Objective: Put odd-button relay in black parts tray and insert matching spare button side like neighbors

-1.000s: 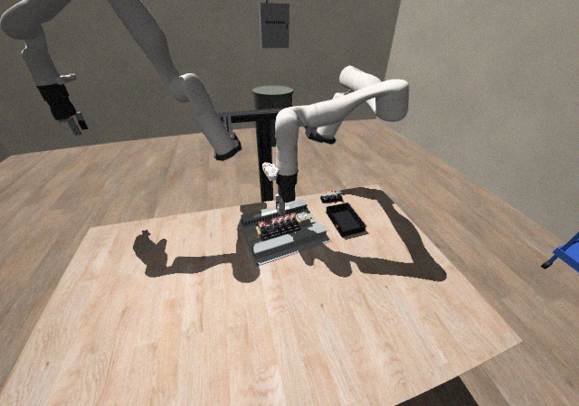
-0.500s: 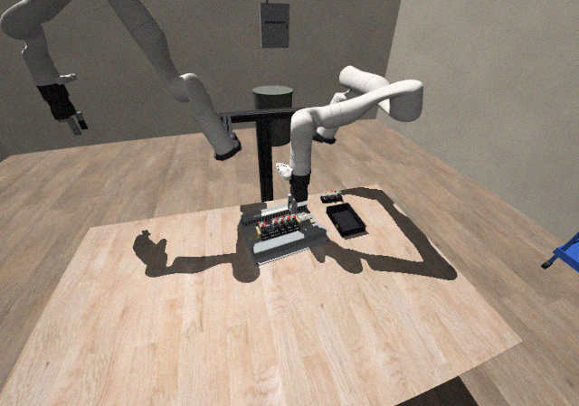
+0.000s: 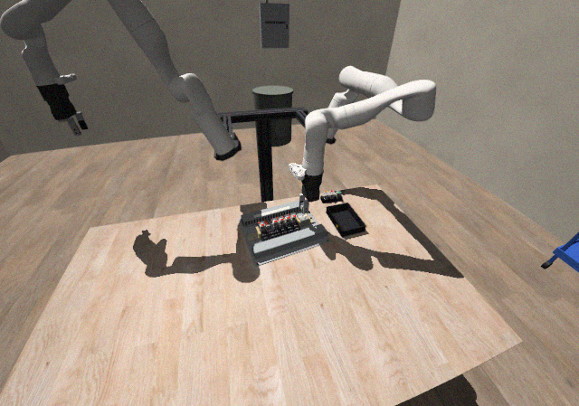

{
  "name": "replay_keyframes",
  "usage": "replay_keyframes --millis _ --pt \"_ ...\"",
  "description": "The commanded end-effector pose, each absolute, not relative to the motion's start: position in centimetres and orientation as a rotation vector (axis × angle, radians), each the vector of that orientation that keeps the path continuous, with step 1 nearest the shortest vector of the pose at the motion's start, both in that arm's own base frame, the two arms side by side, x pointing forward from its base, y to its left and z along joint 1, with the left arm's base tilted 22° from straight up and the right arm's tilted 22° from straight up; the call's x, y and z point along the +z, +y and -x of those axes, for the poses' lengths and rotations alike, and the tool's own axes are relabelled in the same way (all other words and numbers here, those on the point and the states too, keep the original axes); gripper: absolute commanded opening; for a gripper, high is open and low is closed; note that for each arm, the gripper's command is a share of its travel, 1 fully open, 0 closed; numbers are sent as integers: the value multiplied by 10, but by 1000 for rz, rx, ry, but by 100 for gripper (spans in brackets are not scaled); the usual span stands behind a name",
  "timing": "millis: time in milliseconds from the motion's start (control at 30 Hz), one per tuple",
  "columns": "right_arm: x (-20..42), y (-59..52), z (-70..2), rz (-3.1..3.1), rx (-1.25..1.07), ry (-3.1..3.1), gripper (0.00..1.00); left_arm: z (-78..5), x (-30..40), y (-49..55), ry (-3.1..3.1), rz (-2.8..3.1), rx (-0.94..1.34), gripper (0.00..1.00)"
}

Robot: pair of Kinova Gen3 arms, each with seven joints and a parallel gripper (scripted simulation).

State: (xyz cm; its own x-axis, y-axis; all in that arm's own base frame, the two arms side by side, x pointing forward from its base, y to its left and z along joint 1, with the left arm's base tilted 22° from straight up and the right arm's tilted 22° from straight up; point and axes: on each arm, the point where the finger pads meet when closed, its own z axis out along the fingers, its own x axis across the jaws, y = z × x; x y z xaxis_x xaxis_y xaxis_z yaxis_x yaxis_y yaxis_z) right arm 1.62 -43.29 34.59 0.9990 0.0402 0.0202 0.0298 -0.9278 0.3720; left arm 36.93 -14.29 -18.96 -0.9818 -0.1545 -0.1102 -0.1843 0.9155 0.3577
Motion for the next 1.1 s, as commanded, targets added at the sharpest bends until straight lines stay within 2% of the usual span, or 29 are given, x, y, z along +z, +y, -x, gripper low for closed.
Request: replay_keyframes --millis 0,1067 --pt "347 -433 -16 -2759 39 50 100 -370 -185 -128 2995 264 568 0" --pt "347 -433 -16 -2759 39 50 100 -370 -159 -30 2995 264 569 0"
